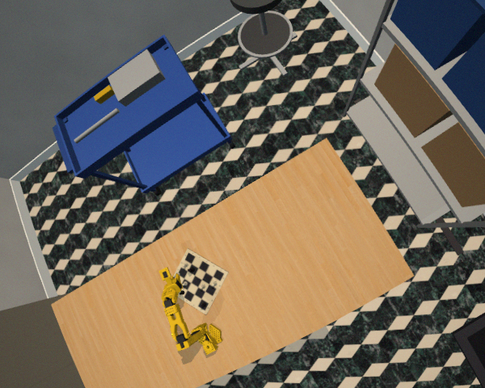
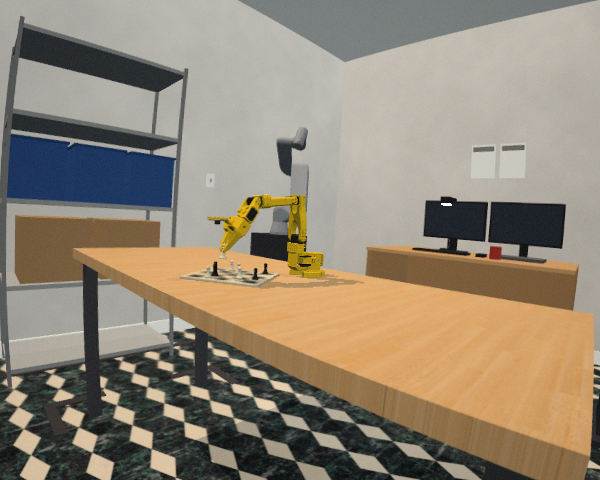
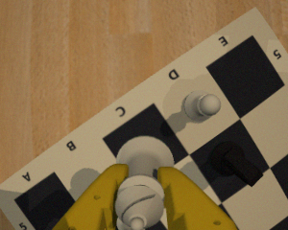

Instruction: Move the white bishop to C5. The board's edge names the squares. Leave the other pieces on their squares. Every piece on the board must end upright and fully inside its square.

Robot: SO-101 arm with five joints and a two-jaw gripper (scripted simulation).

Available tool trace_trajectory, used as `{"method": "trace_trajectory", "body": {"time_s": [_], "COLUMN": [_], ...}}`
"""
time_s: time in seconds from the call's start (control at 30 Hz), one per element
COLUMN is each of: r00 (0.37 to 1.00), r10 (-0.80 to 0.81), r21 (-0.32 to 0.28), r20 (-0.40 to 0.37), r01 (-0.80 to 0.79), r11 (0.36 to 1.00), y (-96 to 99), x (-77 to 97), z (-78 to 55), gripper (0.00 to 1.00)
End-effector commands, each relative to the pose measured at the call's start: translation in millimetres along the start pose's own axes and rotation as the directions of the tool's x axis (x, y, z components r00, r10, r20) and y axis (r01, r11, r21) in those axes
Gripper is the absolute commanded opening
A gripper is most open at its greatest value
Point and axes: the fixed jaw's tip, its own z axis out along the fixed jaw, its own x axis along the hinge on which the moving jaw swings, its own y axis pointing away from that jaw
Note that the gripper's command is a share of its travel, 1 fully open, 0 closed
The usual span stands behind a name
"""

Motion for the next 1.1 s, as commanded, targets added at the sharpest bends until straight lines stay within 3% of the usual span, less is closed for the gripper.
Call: {"method": "trace_trajectory", "body": {"time_s": [0.0,1.07], "r00": [1.0,1.0], "r10": [-0.004,-0.004], "r21": [-0.006,-0.006], "r20": [-0.023,-0.024], "r01": [0.004,0.004], "r11": [1.0,1.0], "y": [2.9,3.1], "x": [6.4,13.5], "z": [6.5,12.9], "gripper": [0.0,0.0]}}
